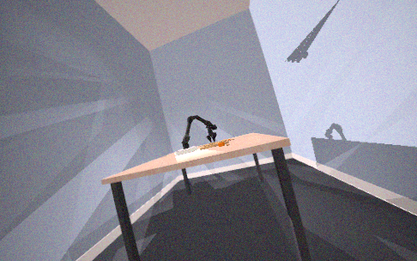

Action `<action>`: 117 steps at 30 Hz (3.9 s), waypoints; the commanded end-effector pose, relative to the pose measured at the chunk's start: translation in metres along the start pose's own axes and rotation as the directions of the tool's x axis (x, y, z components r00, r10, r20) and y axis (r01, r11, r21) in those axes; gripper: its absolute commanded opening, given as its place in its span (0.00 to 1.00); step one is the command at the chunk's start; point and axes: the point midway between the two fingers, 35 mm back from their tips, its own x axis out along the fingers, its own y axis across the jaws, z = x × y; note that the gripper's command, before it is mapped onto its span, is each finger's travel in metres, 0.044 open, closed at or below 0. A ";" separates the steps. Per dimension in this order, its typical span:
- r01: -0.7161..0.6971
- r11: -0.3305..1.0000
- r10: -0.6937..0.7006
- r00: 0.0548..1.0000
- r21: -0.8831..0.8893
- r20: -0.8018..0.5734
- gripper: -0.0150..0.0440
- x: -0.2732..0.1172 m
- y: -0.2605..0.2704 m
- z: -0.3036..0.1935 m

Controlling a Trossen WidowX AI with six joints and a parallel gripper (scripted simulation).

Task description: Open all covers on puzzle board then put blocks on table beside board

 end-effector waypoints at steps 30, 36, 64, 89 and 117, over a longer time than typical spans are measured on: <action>0.011 0.960 -0.012 1.000 0.280 0.003 0.33 -0.057 -0.075 -0.030; 0.014 0.916 -0.015 1.000 0.400 0.001 0.25 -0.058 -0.105 -0.048; 0.022 0.580 -0.026 1.000 0.815 -0.009 0.25 -0.056 -0.194 -0.148; 0.022 0.580 -0.026 1.000 0.815 -0.009 0.25 0.001 -0.193 -0.148; 0.024 0.629 -0.026 1.000 0.777 -0.009 0.25 0.008 -0.201 -0.147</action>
